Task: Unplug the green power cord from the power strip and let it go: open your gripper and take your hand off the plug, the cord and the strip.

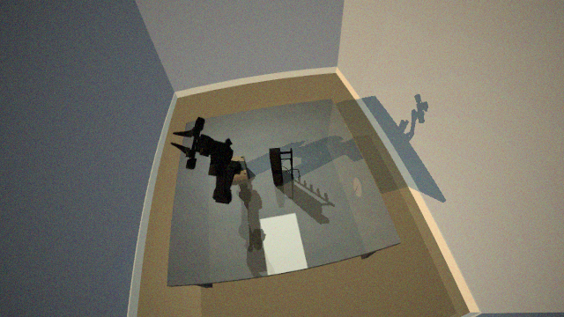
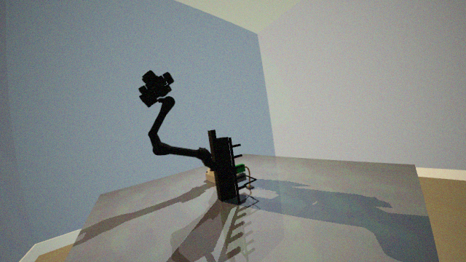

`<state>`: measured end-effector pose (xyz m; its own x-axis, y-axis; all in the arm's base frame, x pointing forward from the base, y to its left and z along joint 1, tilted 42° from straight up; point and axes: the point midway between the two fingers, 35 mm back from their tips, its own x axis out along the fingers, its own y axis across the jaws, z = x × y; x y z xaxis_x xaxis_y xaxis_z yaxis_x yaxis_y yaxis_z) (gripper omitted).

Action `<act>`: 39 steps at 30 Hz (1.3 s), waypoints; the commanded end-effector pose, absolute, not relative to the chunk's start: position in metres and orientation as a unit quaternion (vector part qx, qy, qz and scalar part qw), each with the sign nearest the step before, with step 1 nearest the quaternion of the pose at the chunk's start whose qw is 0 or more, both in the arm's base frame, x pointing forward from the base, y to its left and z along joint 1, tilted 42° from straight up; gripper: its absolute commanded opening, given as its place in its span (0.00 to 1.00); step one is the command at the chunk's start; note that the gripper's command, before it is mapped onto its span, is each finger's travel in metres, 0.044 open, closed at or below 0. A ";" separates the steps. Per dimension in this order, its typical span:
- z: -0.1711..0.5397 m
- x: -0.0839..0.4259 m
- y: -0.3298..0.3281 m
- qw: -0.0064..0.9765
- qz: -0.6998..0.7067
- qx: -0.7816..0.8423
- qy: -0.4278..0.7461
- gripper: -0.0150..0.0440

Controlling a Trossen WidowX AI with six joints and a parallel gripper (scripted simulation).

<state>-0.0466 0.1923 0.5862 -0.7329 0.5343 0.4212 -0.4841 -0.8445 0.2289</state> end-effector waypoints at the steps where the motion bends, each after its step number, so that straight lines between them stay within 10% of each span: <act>1: 0.590 -0.014 0.216 0.326 0.898 0.290 0.052 0.53; 23: 0.451 0.225 0.351 0.705 0.614 0.325 0.142 0.53; 39: 0.226 0.353 0.300 0.887 0.326 0.039 0.326 0.53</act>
